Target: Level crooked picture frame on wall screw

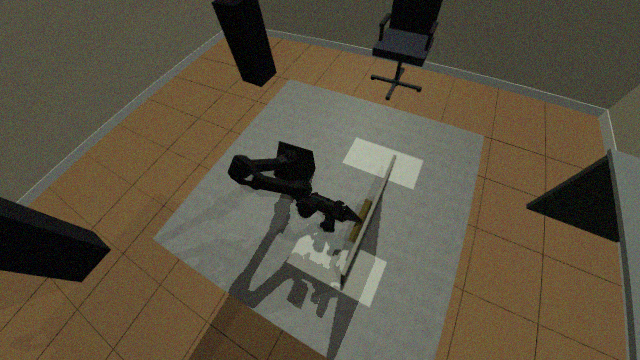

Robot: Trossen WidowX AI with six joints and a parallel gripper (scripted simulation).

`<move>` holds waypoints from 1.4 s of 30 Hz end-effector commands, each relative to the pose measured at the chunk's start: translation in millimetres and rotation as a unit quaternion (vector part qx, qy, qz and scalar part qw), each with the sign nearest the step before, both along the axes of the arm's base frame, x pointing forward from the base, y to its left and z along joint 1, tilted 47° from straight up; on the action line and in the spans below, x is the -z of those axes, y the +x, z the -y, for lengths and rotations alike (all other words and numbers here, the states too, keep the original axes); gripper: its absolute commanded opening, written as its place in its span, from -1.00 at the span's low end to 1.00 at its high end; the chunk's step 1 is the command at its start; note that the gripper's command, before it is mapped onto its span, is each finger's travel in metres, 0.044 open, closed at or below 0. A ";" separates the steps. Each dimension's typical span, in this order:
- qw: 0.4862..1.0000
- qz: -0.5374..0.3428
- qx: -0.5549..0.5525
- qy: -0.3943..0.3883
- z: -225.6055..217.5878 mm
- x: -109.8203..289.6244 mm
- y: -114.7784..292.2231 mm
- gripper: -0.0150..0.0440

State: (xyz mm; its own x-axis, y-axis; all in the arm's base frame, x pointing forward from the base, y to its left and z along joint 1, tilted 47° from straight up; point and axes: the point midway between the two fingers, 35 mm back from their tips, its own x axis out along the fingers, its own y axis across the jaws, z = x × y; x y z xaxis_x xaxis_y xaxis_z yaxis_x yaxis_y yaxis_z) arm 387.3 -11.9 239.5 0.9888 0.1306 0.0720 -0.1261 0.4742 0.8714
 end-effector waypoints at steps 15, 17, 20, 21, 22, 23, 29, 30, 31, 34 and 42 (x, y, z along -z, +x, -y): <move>1.000 0.001 0.001 -0.001 -2.7 -4.8 -0.6 -0.49; 1.000 0.001 0.001 -0.001 -3.0 -5.3 -0.7 -0.49; 1.000 0.001 0.001 -0.001 -3.4 -6.2 -0.8 -0.49; 1.000 0.001 0.001 -0.001 -3.6 -6.5 -0.9 -0.49; 1.000 0.001 0.001 -0.001 -3.8 -6.8 -0.9 -0.49; 1.000 0.001 0.001 -0.001 -3.9 -7.1 -1.0 -0.49; 1.000 0.001 0.001 -0.001 -4.8 -8.8 -1.2 -0.49; 1.000 0.001 0.001 -0.001 -5.0 -9.1 -1.2 -0.49; 1.000 0.001 0.001 -0.001 -5.2 -9.4 -1.3 -0.49; 1.000 0.001 0.001 -0.001 -5.6 -10.3 -1.4 -0.49; 1.000 0.001 0.001 -0.001 -6.7 -12.2 -1.7 -0.49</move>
State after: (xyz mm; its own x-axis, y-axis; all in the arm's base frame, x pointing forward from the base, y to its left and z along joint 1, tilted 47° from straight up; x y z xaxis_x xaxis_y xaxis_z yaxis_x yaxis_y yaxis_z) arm 387.0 -9.5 243.1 0.9918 0.1169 0.0521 -0.1018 0.4738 0.8747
